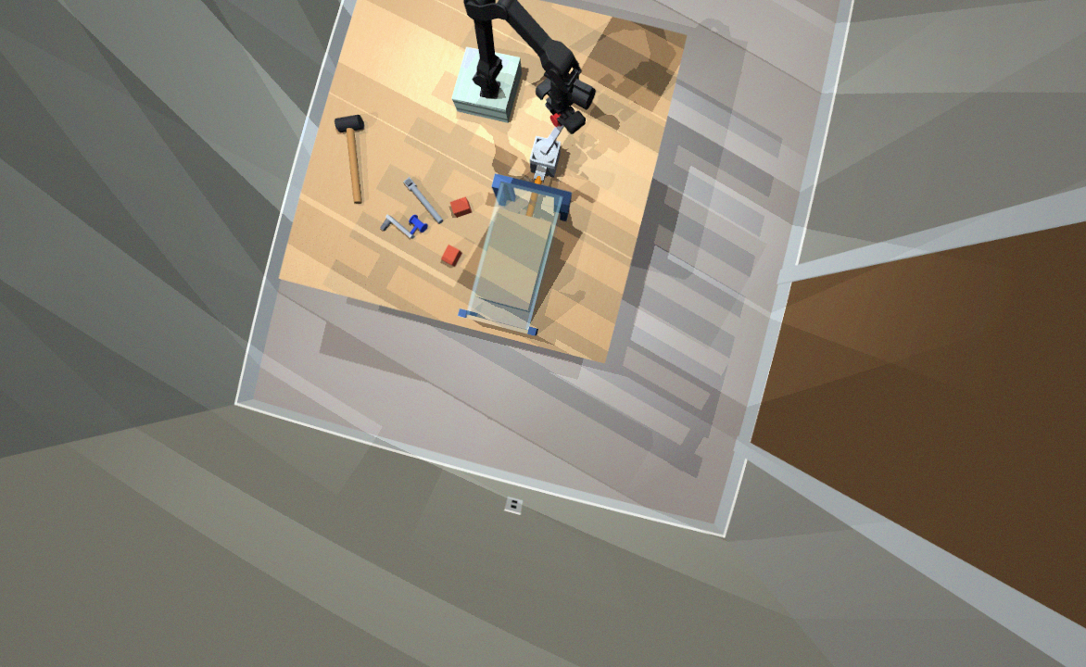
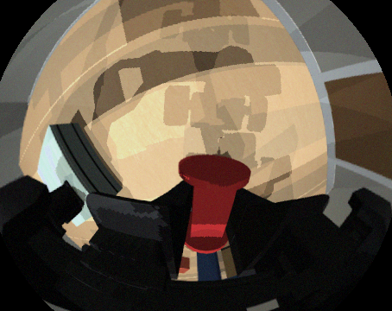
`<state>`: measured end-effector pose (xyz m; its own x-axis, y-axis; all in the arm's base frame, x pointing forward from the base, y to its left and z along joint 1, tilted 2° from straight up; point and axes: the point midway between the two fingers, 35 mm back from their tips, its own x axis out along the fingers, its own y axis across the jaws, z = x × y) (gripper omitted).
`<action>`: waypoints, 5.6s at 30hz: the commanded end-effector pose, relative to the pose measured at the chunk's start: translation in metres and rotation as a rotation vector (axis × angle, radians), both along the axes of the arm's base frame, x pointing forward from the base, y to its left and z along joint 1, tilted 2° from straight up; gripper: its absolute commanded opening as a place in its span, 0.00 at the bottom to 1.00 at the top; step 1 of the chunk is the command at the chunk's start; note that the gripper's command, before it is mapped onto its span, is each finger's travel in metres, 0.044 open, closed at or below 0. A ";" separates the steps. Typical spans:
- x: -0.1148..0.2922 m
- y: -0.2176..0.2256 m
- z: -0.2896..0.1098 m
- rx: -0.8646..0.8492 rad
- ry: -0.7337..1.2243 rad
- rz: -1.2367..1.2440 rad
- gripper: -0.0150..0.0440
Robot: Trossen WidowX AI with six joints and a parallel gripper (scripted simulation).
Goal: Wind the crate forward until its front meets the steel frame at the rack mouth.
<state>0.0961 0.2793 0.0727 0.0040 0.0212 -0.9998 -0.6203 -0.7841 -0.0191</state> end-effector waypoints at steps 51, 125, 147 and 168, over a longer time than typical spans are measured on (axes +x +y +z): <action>0.021 -0.099 -0.003 -0.033 0.004 -0.008 0.25; 0.127 -0.128 -0.001 -0.036 -0.004 -0.008 0.25; 0.157 -0.112 -0.001 -0.034 -0.007 -0.008 0.25; 0.180 -0.088 -0.001 -0.033 -0.008 -0.008 0.25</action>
